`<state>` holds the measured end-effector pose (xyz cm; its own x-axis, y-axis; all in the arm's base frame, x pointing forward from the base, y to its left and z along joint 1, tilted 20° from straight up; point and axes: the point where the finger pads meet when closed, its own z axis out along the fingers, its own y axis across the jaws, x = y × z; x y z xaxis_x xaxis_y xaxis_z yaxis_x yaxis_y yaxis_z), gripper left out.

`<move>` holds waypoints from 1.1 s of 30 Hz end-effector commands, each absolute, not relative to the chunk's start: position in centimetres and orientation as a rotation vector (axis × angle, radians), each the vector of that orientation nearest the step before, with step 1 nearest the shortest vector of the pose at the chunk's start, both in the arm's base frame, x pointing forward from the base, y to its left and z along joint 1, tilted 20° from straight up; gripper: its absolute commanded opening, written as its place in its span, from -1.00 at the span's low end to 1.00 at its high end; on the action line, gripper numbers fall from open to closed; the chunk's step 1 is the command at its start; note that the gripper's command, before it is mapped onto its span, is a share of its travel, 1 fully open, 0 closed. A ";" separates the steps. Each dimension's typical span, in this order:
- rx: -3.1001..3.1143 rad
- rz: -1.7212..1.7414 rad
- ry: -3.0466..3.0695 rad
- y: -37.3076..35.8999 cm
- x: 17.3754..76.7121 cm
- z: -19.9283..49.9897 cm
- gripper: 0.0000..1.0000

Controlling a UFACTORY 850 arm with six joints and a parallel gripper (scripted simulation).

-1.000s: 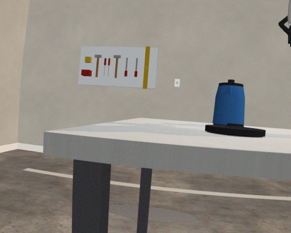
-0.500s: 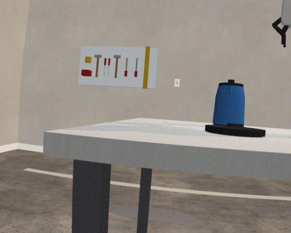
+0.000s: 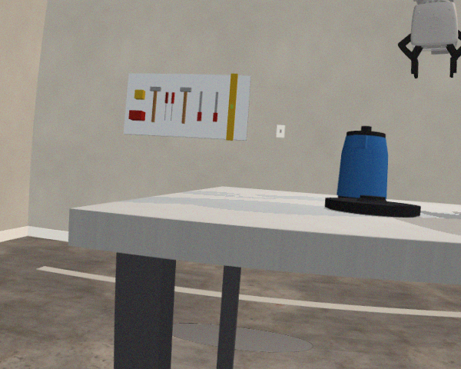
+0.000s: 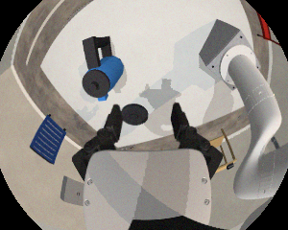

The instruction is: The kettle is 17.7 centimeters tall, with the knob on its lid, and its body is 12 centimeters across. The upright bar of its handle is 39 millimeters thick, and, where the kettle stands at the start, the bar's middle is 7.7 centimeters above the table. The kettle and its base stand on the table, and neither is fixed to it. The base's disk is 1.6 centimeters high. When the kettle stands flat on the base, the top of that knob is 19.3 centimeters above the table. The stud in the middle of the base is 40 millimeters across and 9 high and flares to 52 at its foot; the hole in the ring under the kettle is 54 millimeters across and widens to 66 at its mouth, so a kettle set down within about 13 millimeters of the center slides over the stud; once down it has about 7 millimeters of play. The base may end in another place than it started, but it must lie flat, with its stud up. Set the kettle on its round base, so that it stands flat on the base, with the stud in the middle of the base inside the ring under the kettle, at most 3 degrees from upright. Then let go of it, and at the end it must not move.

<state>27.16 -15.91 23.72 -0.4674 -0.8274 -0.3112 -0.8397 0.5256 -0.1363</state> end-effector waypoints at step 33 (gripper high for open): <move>-1.383 0.057 2.426 -27.5 37.3 22.4 0.63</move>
<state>37.14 -27.44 22.51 -0.4645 -0.8267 -0.3174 -0.8415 0.5237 -0.1324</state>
